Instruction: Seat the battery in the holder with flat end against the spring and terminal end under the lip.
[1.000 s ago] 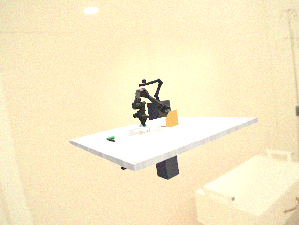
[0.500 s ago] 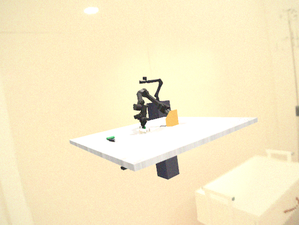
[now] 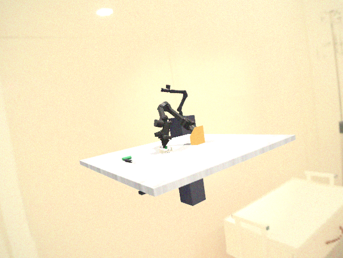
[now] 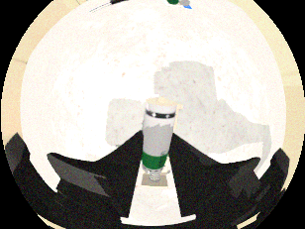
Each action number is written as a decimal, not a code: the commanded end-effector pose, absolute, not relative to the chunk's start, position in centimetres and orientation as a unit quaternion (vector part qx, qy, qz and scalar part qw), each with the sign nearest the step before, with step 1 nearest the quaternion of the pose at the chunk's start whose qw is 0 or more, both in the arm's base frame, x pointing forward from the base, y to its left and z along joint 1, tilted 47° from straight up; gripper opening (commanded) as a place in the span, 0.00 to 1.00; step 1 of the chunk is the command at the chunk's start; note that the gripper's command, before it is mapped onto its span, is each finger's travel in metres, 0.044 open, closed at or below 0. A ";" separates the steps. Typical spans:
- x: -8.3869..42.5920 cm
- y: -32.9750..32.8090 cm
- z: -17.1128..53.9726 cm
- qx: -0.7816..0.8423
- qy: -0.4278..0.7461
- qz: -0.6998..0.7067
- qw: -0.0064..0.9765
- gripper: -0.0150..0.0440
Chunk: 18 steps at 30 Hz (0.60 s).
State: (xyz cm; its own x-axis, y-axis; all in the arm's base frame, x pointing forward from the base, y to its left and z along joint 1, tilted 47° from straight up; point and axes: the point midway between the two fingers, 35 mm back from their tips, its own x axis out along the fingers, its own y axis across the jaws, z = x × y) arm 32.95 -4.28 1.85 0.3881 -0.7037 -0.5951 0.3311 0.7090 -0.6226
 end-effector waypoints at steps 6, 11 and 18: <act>32.8 -4.5 1.4 -0.216 0.436 -0.314 0.815 0.39; 32.8 -4.6 1.2 -0.220 0.426 -0.310 0.821 0.39; 32.7 -4.8 1.1 -0.226 0.413 -0.304 0.828 0.39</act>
State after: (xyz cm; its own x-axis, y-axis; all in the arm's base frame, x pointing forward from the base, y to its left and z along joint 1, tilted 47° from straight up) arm 32.82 -4.62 1.15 0.4671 -0.6891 -0.5541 0.3206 0.7160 -0.6202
